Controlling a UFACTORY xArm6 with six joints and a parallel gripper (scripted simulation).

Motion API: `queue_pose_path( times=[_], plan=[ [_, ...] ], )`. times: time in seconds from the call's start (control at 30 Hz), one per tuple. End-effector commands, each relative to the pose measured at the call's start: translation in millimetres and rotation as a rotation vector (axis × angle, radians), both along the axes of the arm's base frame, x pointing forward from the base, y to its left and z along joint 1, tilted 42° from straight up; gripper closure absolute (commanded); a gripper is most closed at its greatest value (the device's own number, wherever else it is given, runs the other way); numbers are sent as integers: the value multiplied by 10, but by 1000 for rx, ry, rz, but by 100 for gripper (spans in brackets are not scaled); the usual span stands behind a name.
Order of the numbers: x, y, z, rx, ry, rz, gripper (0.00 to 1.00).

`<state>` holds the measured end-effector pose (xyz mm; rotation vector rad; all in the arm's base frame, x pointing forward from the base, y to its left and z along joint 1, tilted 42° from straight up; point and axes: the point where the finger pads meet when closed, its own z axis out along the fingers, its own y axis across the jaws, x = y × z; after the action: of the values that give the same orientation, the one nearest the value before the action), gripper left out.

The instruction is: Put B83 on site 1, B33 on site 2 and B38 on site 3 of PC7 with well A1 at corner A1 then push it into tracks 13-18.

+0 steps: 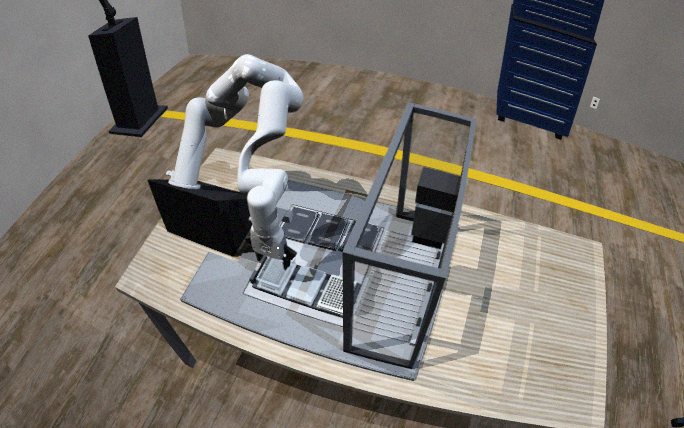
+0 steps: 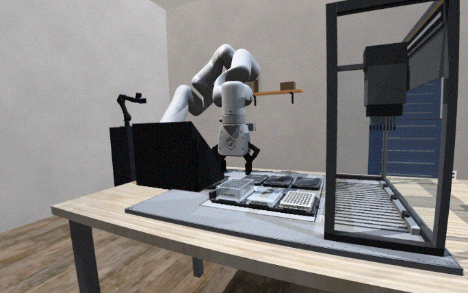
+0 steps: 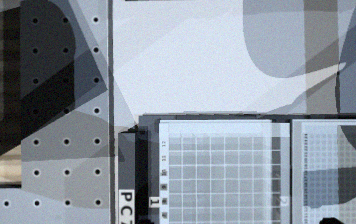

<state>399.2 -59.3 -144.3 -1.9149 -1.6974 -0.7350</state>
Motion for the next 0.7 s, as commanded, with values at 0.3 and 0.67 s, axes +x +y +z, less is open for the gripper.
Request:
queue_pose_path(
  times=[0.3,0.67],
  plan=[
    [-3,-150,159,-3,-3,-2,0],
    [-16,-261,284,-3,-3,-2,0]
  ],
)
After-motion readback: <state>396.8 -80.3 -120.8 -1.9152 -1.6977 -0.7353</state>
